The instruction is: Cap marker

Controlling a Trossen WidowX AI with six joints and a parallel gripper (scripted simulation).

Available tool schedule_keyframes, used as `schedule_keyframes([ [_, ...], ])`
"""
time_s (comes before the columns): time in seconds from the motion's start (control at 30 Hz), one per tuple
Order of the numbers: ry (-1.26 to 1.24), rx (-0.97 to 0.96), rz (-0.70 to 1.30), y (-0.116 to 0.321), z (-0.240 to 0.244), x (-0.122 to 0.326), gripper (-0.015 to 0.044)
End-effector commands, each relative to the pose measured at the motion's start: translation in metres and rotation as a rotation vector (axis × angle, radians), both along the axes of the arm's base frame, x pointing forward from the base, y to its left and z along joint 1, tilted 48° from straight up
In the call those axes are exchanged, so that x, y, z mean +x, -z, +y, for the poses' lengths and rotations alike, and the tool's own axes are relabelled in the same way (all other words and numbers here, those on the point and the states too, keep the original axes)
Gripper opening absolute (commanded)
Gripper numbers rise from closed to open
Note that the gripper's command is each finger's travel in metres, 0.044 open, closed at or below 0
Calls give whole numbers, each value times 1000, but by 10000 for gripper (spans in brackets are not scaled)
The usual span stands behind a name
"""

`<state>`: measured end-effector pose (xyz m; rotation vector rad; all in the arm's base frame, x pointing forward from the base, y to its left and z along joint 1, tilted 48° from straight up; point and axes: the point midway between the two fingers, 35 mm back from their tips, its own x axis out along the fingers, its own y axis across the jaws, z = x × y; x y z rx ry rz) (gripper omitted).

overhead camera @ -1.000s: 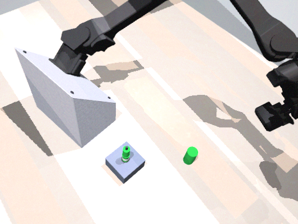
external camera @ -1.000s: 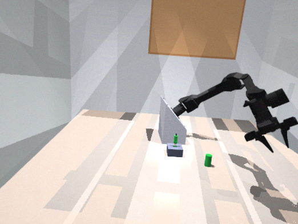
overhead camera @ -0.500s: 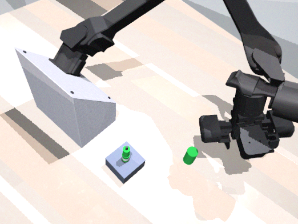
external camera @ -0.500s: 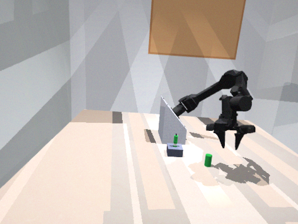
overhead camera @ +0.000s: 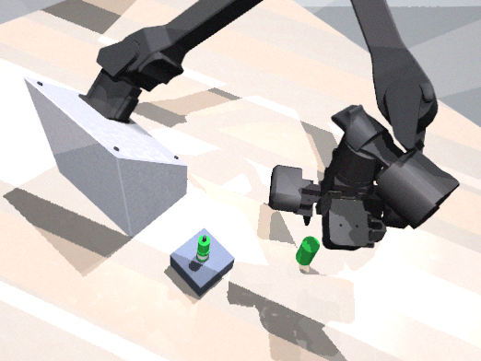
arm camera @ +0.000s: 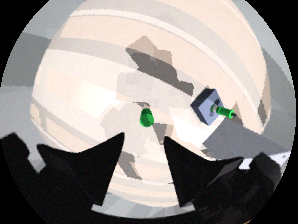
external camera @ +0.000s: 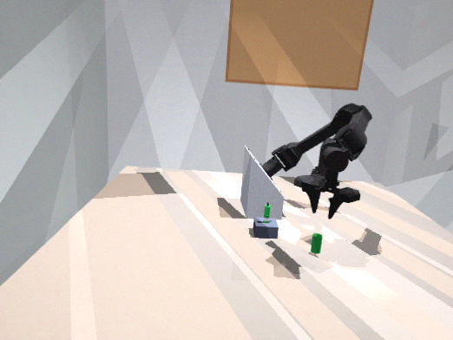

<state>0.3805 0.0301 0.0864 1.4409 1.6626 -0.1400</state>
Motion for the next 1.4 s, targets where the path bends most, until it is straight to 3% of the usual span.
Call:
schedule_keyframes([
  [0.0, -9, 0, 16, 21, 19, 1, 248],
  [1.37, -9, 3, 16, 64, 68, 4, 248],
])
